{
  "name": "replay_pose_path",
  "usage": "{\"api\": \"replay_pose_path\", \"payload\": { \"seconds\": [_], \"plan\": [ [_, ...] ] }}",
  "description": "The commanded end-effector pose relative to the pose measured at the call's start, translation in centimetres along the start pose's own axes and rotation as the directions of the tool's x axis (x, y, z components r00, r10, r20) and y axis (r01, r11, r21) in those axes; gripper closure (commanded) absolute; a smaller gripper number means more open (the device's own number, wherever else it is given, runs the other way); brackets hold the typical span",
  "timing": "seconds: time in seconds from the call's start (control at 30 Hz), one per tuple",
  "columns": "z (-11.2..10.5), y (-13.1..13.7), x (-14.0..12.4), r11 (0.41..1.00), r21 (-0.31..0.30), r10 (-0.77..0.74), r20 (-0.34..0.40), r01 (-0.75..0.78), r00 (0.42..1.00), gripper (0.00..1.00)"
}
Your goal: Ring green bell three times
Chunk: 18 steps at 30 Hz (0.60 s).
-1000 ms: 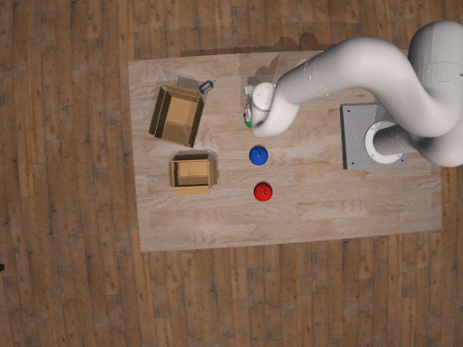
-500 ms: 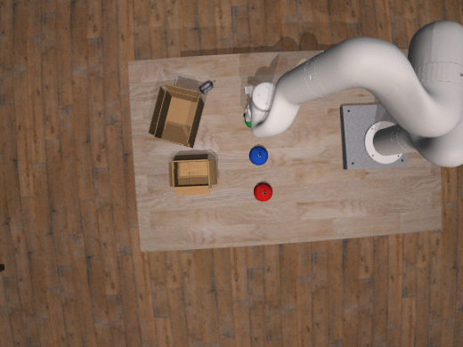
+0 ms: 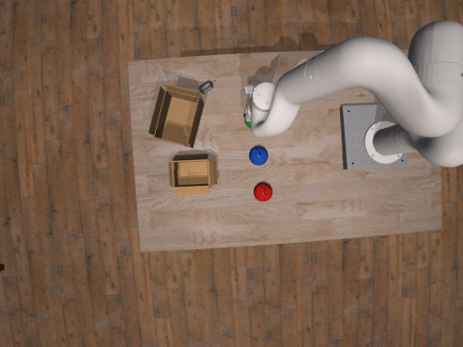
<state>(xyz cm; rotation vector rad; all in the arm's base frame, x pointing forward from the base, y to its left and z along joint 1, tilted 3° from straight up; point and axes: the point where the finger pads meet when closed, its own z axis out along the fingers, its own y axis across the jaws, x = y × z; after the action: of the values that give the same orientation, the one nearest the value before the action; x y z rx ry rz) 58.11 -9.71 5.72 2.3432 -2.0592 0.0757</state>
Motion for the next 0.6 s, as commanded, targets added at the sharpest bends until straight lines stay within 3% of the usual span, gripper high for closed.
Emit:
{"api": "replay_pose_path", "payload": {
  "seconds": [0.0, 0.57],
  "plan": [
    [-0.18, -0.07, 0.02, 1.000, 0.001, 0.000, 0.000, 0.000, 1.000, 1.00],
    [-0.53, -0.06, 0.02, 1.000, 0.001, 0.000, 0.000, 0.000, 1.000, 1.00]
  ]
}}
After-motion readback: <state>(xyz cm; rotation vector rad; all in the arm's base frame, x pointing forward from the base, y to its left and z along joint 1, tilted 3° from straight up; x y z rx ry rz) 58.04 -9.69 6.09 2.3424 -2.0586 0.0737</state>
